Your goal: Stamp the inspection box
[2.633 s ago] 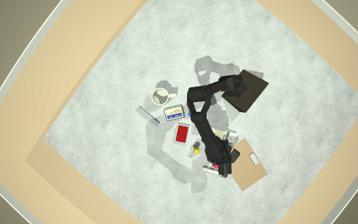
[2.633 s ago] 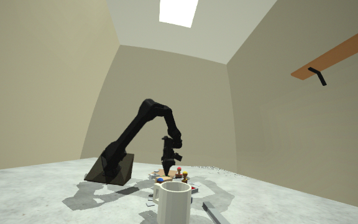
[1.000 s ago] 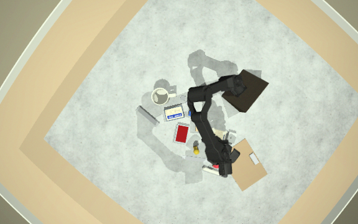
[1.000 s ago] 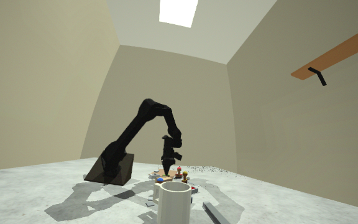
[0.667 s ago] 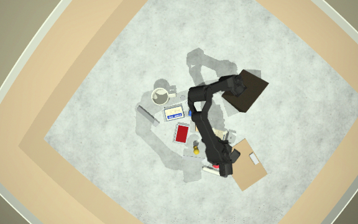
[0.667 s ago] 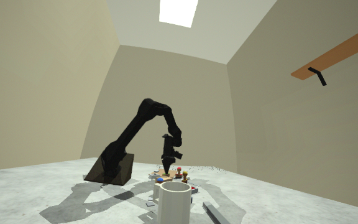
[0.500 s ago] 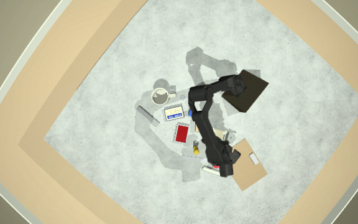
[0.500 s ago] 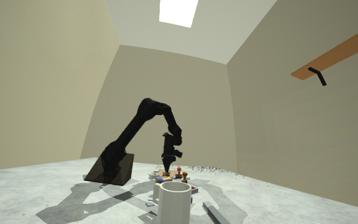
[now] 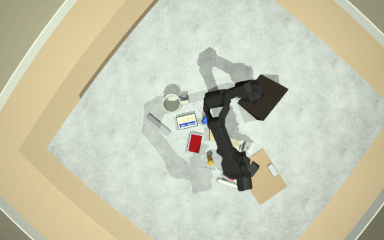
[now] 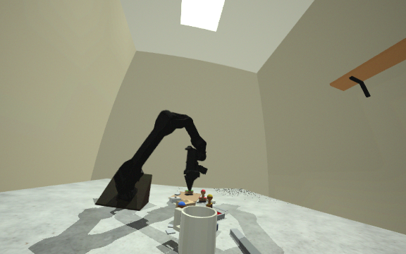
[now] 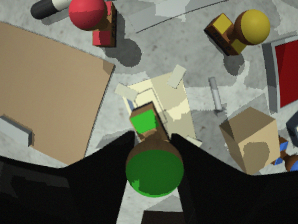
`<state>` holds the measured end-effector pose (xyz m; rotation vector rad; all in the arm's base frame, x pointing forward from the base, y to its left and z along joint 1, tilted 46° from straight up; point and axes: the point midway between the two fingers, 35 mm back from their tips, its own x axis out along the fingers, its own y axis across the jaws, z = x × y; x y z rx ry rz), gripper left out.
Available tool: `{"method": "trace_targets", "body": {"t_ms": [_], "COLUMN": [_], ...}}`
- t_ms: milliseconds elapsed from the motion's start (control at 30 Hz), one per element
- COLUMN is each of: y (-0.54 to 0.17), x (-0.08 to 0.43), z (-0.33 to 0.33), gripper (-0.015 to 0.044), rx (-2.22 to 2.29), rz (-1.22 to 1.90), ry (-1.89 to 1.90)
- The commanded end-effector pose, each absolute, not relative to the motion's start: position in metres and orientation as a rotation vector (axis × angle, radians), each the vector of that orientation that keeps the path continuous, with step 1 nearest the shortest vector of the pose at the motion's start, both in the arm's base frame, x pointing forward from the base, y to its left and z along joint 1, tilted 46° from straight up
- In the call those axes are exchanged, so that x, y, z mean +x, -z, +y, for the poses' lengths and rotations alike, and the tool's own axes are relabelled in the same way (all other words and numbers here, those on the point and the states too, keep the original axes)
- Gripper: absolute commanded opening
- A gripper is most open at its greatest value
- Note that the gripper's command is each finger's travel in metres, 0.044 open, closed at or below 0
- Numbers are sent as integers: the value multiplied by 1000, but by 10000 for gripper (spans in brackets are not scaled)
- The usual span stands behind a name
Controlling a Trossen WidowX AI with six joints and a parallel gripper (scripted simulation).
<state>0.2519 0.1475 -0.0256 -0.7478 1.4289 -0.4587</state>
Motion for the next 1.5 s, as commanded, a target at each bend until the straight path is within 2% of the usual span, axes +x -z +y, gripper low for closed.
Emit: {"method": "trace_targets", "body": {"t_ms": [0, 433, 633, 1067, 1467], "y": [21, 7, -17, -85, -155], "x": [251, 249, 281, 346, 380], "z": [154, 165, 152, 97, 22], "gripper": [0, 0, 0, 0, 0], "rx": [-740, -740, -731, -726, -743], "rz": [1427, 1427, 1431, 1426, 1418], "ry": [455, 455, 438, 430, 466]}}
